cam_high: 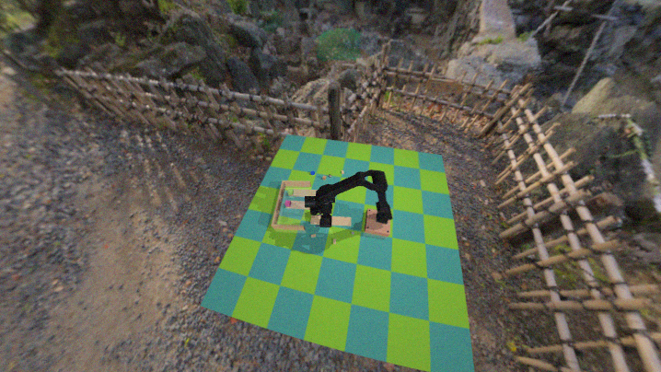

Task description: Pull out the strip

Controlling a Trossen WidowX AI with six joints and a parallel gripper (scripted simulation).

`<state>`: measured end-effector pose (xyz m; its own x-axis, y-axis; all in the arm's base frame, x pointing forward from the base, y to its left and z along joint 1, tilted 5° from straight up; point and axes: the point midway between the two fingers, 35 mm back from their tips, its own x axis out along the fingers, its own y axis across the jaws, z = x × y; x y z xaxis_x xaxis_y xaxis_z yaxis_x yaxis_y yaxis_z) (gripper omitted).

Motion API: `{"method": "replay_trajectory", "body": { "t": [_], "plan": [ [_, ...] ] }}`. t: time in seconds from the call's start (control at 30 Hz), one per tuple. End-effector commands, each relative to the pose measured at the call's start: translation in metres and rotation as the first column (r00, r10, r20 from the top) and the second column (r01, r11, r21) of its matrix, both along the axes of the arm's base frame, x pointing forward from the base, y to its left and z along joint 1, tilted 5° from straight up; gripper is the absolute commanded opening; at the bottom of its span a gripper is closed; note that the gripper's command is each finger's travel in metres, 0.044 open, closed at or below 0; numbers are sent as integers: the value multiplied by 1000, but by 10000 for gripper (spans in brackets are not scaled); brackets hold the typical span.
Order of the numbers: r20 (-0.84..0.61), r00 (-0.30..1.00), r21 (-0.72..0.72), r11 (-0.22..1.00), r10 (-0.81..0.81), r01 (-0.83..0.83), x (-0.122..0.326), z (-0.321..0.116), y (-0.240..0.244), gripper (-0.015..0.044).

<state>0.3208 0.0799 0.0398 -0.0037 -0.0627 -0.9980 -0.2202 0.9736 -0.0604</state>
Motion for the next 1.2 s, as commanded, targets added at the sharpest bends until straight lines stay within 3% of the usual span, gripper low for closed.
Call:
{"method": "replay_trajectory", "body": {
  "t": [0.0, 0.17, 0.4, 1.17],
  "plan": [
    [-4, 1000, 0, 1000, -5, 5, -15, -1, -3, 0],
    [-4, 1000, 0, 1000, -5, 5, -23, -1, -5, 0],
    [-4, 1000, 1, 1000, -5, 5, -23, 33, -3, 0],
    [-4, 1000, 1, 1000, -5, 5, -23, 34, -3, 0]
  ]
}}
